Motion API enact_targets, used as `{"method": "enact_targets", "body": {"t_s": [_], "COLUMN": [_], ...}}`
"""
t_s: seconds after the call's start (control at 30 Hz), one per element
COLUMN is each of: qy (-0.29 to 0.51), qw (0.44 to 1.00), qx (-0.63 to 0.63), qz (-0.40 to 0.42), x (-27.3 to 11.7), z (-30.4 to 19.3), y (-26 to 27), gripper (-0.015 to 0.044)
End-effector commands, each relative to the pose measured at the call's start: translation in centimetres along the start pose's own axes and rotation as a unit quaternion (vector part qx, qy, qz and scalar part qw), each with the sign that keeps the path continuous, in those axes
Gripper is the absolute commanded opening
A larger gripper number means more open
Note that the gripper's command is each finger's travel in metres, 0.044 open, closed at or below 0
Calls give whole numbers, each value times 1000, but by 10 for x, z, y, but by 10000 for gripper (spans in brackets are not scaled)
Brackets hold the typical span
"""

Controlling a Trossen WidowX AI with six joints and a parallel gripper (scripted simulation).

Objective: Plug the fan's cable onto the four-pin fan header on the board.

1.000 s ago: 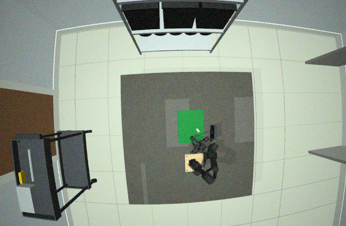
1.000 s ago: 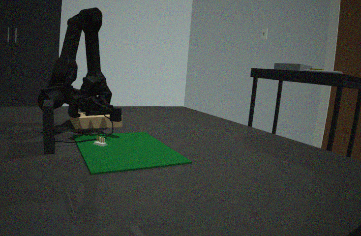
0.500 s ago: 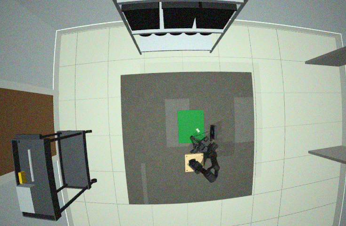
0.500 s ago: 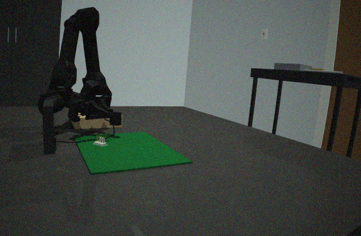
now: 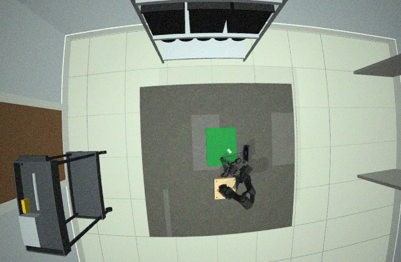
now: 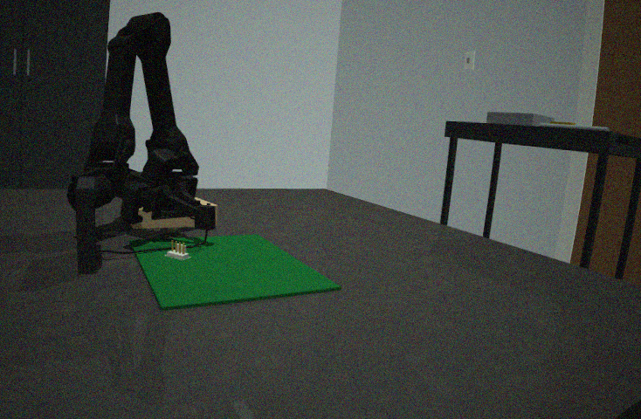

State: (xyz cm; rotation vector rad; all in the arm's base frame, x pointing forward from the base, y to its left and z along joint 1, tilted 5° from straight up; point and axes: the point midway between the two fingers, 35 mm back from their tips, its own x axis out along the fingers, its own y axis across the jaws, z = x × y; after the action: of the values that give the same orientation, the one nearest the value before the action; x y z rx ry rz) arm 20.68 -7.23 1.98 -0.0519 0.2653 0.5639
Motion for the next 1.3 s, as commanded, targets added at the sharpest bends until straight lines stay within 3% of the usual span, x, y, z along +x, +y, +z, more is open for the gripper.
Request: {"method": "enact_targets", "body": {"t_s": [0.0,1.27], "qy": [2,0], "qw": [1000,1000], "qx": [-3,1], "qz": [0,0], "x": [1,5], "z": [-4,-28], "y": [0,1], "gripper": [0,0]}}
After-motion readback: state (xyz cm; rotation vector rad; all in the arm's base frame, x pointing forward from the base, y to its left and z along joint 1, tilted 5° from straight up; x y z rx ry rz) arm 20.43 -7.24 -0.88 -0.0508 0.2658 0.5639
